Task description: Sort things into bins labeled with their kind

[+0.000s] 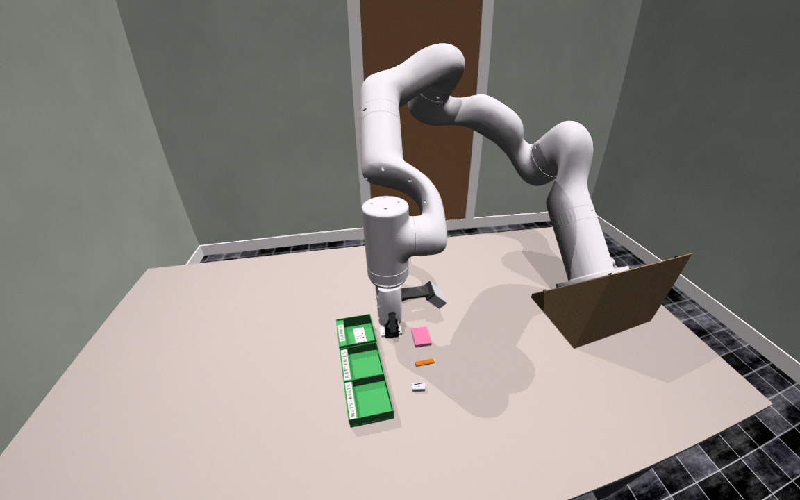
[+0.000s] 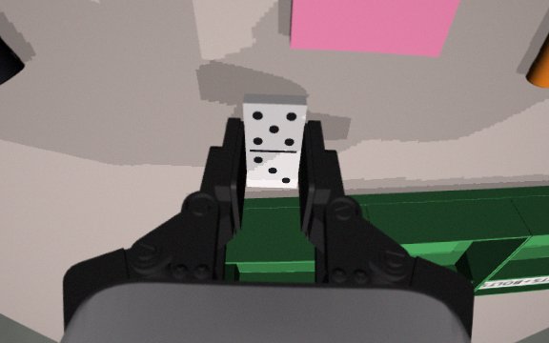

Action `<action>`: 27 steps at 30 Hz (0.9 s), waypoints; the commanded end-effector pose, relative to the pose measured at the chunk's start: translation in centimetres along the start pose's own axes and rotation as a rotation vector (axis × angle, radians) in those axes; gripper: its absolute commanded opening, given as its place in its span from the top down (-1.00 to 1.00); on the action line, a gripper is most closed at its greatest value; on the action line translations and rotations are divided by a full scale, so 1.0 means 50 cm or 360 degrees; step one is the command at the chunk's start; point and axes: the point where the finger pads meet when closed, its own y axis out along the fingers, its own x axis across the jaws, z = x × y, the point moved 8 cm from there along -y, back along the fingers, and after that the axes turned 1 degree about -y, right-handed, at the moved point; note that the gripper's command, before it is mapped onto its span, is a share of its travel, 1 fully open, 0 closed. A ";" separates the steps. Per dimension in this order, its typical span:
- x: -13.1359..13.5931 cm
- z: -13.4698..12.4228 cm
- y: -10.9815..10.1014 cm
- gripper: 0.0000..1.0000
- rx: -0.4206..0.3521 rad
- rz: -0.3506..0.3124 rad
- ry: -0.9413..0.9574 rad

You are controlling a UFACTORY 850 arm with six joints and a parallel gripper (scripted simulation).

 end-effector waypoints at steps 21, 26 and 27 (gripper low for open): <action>0.000 -0.001 -0.028 1.00 -0.0002 -0.0001 0.0001; 0.000 -0.001 -0.055 1.00 -0.0002 -0.0001 0.0001; 0.000 -0.001 -0.055 1.00 -0.0002 -0.0001 0.0001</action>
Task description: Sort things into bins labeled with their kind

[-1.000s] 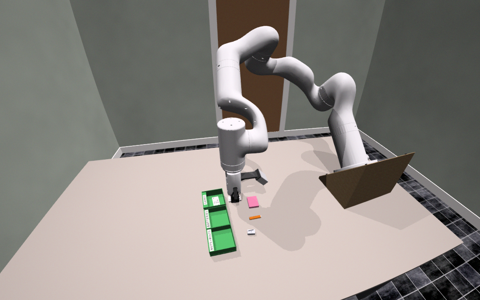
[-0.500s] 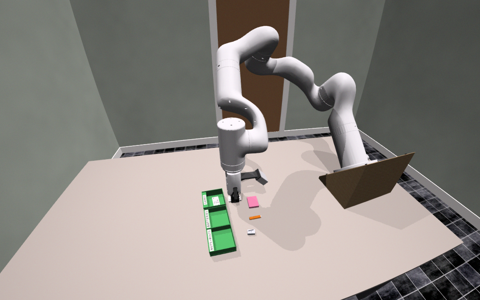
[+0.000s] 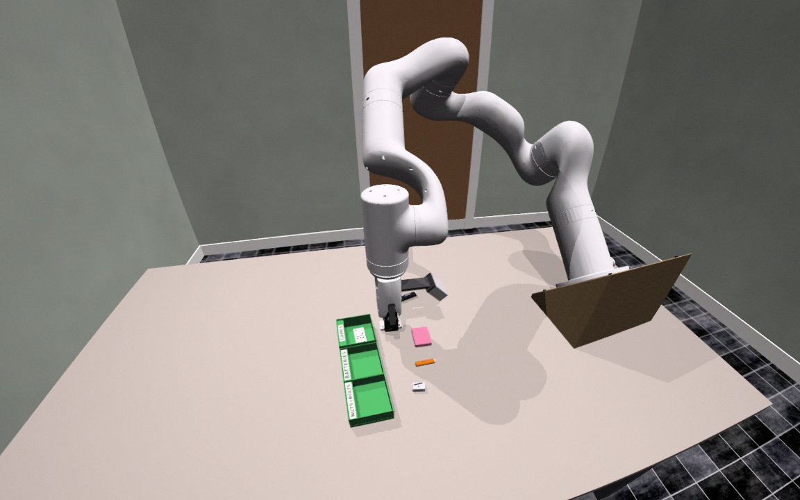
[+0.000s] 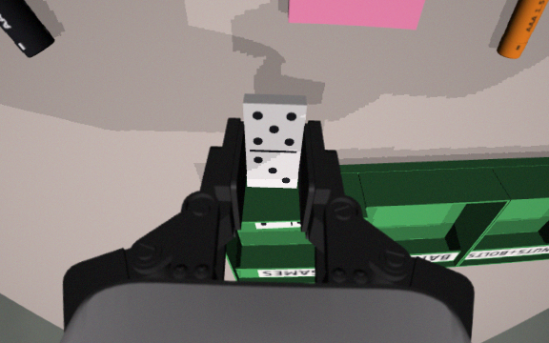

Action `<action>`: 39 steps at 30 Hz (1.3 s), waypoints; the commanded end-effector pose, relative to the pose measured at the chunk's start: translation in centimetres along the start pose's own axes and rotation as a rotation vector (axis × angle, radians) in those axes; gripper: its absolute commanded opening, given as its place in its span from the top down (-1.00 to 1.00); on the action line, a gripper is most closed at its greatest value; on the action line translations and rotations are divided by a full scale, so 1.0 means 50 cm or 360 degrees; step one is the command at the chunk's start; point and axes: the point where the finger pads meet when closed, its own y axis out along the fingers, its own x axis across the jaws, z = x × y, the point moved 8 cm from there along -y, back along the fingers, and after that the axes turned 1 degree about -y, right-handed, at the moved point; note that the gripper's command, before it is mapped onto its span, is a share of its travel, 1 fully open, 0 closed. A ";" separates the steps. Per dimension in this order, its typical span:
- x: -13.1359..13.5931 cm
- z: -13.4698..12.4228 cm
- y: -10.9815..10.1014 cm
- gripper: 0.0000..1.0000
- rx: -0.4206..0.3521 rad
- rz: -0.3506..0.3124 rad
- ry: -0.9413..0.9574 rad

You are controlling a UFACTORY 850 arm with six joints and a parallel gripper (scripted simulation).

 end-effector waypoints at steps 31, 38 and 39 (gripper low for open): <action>0.011 -0.072 -0.074 1.00 0.0000 -0.0001 0.0399; 0.020 -0.131 -0.074 1.00 0.0001 -0.0003 0.0751; 0.021 -0.143 -0.074 1.00 0.0001 -0.0003 0.0811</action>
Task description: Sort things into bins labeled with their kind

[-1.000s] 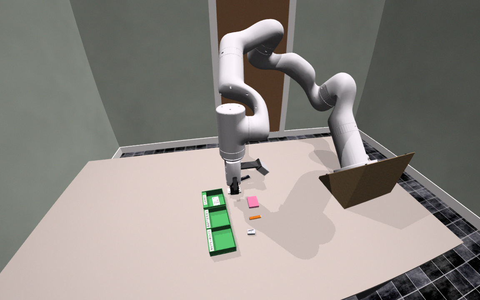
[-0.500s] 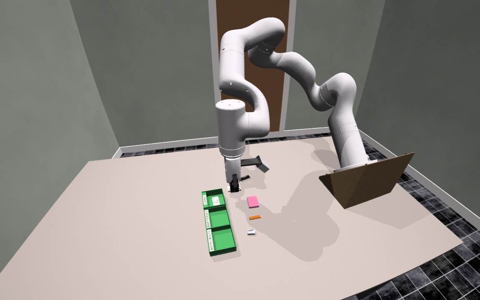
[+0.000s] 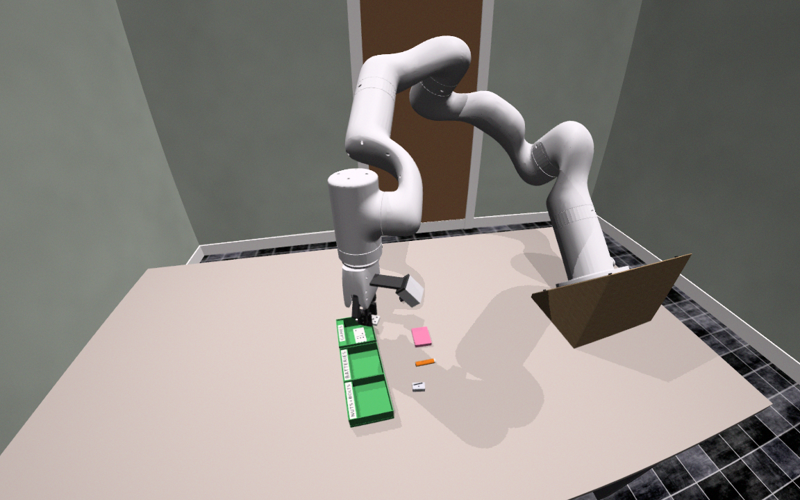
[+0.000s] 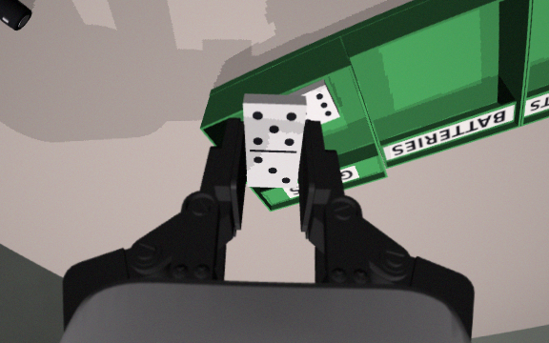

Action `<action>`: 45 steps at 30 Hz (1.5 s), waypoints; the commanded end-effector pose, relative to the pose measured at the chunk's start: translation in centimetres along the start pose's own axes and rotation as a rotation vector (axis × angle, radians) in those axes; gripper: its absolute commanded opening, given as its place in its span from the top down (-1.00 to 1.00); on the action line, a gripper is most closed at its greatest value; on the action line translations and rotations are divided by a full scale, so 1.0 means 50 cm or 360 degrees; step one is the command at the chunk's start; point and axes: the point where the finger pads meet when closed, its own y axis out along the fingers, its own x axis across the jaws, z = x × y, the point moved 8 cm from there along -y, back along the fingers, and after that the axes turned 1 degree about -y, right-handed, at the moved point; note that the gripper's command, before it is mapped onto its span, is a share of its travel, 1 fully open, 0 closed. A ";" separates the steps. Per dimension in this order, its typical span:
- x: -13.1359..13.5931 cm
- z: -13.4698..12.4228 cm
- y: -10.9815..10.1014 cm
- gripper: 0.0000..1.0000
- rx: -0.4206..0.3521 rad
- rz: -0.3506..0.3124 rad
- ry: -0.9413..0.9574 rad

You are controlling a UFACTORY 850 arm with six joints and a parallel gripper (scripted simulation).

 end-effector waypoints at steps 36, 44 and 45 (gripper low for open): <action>0.027 -0.041 -0.001 1.00 -0.0011 0.0000 0.1719; 0.027 -0.041 -0.001 1.00 -0.0011 0.0000 0.1719; 0.027 -0.041 -0.001 1.00 -0.0011 0.0000 0.1719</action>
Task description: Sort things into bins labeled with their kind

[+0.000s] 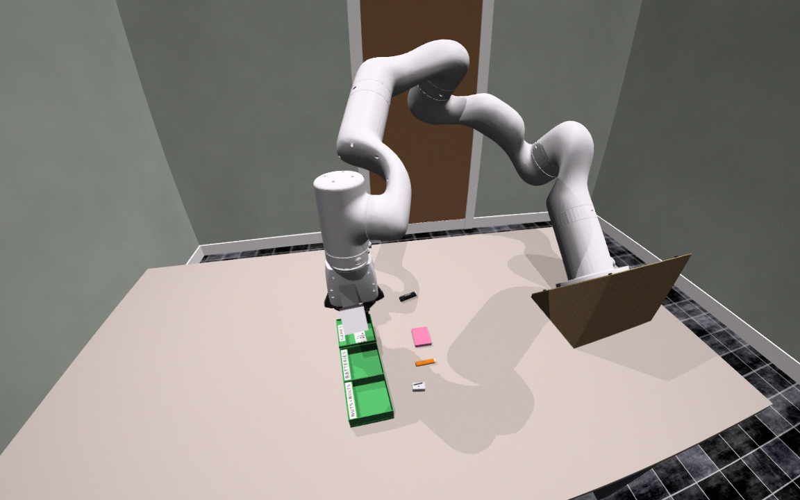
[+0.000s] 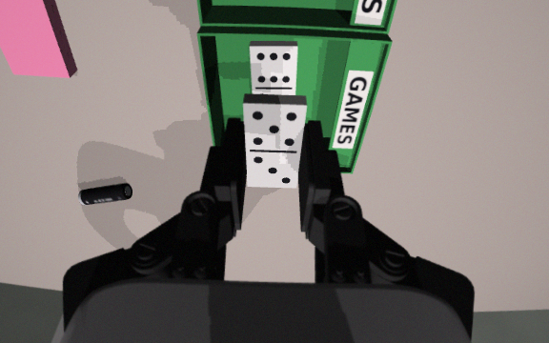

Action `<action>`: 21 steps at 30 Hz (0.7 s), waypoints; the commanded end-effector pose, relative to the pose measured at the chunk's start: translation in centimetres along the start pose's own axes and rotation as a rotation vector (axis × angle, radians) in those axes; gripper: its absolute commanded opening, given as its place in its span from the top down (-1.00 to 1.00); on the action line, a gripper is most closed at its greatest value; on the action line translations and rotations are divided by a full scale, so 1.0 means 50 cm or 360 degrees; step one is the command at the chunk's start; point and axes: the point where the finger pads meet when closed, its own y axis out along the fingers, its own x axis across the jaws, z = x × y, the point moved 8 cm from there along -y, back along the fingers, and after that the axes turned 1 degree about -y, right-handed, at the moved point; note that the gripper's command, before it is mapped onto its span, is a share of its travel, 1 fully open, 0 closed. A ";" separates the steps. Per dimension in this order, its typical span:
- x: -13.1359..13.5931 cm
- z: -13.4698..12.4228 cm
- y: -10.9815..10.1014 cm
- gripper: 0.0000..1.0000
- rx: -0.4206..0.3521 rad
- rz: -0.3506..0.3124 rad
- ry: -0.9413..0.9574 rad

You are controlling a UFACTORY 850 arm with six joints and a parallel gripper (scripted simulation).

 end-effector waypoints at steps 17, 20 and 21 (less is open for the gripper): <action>0.001 0.000 0.054 1.00 0.0000 -0.0003 0.0001; 0.001 0.000 0.062 1.00 0.0001 -0.0003 0.0001; 0.001 0.000 0.066 1.00 0.0000 -0.0003 0.0001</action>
